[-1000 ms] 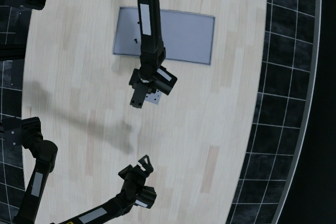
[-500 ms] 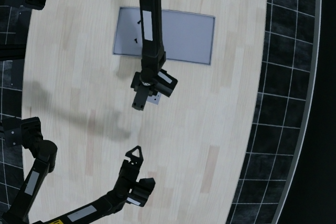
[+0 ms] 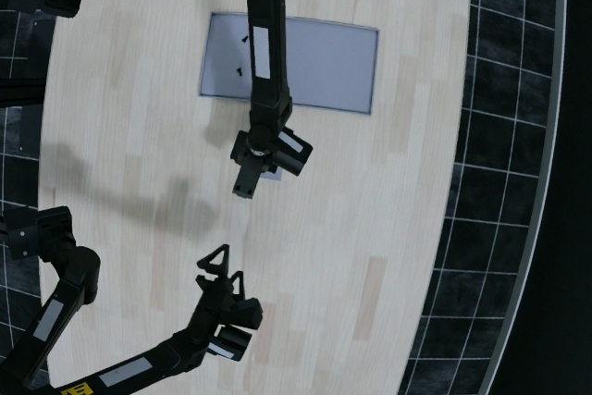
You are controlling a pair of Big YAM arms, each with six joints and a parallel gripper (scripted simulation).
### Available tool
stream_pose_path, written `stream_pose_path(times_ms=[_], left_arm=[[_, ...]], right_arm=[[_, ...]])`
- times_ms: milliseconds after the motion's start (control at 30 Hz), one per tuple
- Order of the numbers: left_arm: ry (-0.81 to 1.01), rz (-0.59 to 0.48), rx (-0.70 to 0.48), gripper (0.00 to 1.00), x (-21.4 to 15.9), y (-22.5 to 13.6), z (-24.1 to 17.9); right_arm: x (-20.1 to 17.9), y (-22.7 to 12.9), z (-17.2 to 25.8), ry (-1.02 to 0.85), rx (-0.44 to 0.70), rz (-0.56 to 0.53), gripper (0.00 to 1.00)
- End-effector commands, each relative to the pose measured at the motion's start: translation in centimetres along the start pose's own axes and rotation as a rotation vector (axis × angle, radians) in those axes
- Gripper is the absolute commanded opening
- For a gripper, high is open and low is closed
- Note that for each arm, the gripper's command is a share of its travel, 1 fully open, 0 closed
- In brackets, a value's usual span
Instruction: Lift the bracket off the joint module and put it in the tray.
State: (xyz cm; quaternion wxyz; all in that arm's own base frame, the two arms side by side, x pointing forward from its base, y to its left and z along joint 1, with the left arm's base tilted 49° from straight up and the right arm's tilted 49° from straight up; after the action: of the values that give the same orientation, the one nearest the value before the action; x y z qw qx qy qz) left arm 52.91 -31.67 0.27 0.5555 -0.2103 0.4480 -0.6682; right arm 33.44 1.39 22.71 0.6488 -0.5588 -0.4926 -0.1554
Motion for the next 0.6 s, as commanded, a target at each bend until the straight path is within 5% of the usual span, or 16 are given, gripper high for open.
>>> stream_pose_path(times_ms=[0, 167, 567], left_arm=[[0.006, -0.025, 0.065, 0.12, 0.9, -2.1, 2.5], [0.004, -0.025, 0.063, 0.00, 0.9, -2.1, 2.4], [0.016, -0.048, 0.082, 0.00, 2.7, -3.4, 3.1]], right_arm=[[1.3, -1.1, 1.1, -0.267, 0.031, -0.070, 1.00], [1.1, -1.3, 3.4, -0.474, 0.090, -0.131, 1.00], [0.7, -2.1, 6.2, -0.797, 0.145, -0.246, 1.00]])
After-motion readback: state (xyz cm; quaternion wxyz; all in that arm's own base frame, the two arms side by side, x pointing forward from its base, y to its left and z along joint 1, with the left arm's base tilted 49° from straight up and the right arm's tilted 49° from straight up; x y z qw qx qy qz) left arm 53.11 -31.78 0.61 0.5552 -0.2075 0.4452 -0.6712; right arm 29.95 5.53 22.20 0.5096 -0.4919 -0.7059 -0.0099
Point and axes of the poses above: on each arm, the point where the finger pads meet when closed, its own y axis out along the fingers, its own z axis across the jaws, x = y × z, the point moved 2 cm from there along -y, back along the fingers, and after that the axes turned 1 degree about y, right-handed, at the moved point
